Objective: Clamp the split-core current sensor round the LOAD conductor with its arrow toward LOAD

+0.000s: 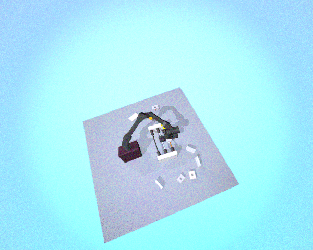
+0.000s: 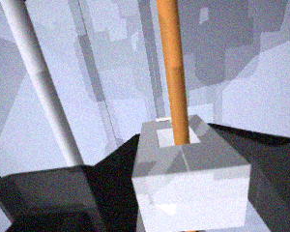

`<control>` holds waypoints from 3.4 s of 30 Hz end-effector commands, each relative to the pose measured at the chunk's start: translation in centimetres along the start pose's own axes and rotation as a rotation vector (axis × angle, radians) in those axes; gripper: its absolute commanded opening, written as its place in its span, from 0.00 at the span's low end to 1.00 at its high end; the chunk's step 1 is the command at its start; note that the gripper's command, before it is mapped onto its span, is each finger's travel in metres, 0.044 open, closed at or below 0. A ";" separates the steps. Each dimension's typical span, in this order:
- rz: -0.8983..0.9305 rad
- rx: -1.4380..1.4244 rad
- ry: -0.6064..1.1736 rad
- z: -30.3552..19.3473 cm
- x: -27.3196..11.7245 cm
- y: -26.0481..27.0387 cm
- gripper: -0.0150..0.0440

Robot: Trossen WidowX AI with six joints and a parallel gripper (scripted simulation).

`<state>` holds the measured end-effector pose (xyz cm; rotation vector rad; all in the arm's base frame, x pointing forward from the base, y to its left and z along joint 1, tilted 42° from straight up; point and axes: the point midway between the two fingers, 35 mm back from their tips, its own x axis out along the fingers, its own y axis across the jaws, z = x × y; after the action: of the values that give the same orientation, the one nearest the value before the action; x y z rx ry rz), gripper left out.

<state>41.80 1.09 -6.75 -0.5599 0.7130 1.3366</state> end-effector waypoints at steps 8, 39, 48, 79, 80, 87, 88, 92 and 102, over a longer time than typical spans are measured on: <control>-0.004 -0.004 0.000 0.1 -0.1 -0.4 0.25; -0.002 -0.002 0.000 0.0 0.0 -0.3 0.70; -0.002 -0.002 0.000 0.0 0.0 -0.3 0.70; -0.002 -0.002 0.000 0.0 0.0 -0.3 0.56; -0.002 -0.002 0.000 0.0 0.0 -0.3 0.54; -0.002 -0.002 0.000 0.0 0.0 -0.3 0.46; -0.002 -0.002 0.000 0.0 0.0 -0.3 0.45; -0.004 -0.003 0.000 0.0 -0.1 -0.3 0.31; -0.002 -0.002 0.000 0.0 0.0 -0.3 0.25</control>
<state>42.08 1.08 -6.78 -0.5619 0.7116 1.3362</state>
